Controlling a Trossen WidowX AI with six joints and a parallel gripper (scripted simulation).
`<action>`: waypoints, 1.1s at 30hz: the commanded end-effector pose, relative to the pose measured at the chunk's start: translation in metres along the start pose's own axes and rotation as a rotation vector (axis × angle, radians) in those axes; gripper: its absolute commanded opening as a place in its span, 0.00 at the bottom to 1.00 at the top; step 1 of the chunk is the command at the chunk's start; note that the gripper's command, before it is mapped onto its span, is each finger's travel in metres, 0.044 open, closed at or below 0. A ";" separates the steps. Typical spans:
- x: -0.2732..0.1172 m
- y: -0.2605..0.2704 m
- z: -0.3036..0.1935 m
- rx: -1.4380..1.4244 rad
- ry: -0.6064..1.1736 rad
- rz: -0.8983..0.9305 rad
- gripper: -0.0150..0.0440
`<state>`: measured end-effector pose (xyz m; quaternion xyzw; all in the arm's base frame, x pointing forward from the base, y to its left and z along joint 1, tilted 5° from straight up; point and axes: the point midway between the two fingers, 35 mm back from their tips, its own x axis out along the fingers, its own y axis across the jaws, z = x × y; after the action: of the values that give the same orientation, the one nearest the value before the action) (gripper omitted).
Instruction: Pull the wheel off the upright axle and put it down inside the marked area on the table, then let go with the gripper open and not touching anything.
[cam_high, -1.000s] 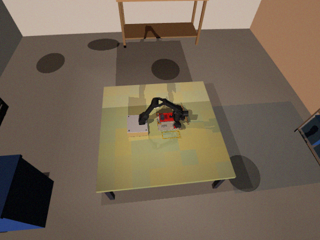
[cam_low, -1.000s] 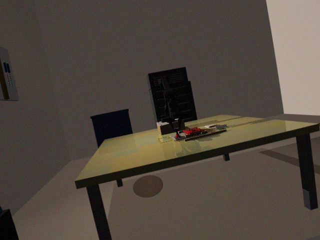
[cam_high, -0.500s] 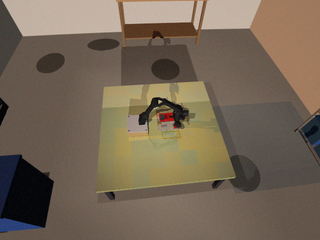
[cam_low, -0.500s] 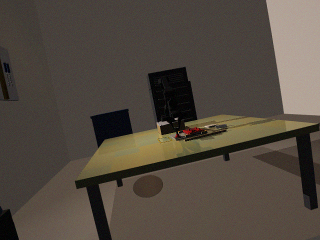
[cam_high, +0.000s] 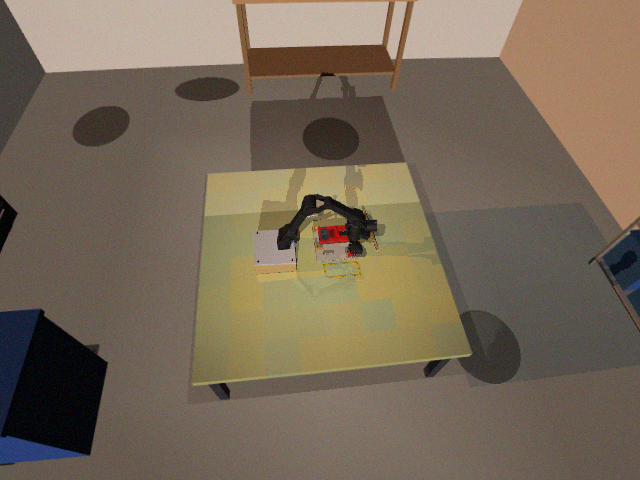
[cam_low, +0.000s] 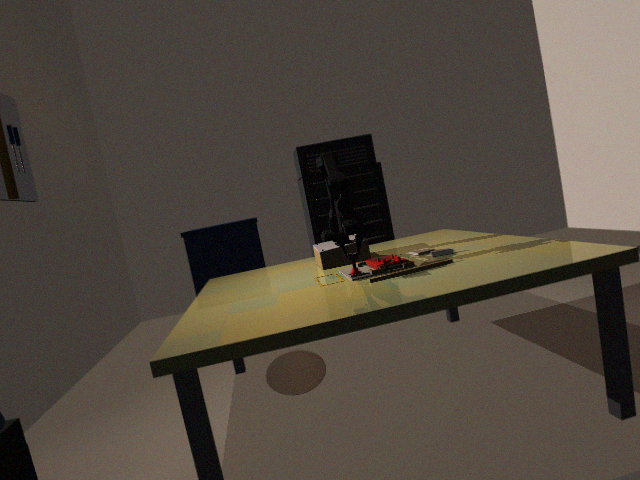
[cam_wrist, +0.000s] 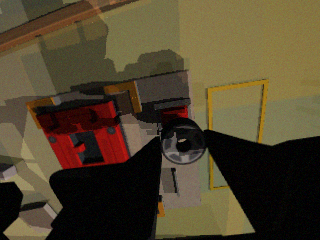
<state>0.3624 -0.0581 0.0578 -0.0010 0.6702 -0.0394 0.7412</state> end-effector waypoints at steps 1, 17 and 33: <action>-0.003 0.000 0.001 0.000 -0.001 0.001 0.25; -0.032 -0.015 -0.010 -0.003 0.000 -0.001 0.25; -0.036 -0.079 -0.050 -0.002 0.004 -0.006 0.25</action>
<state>0.3173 -0.1214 0.0955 -0.0041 0.6683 -0.0443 0.7426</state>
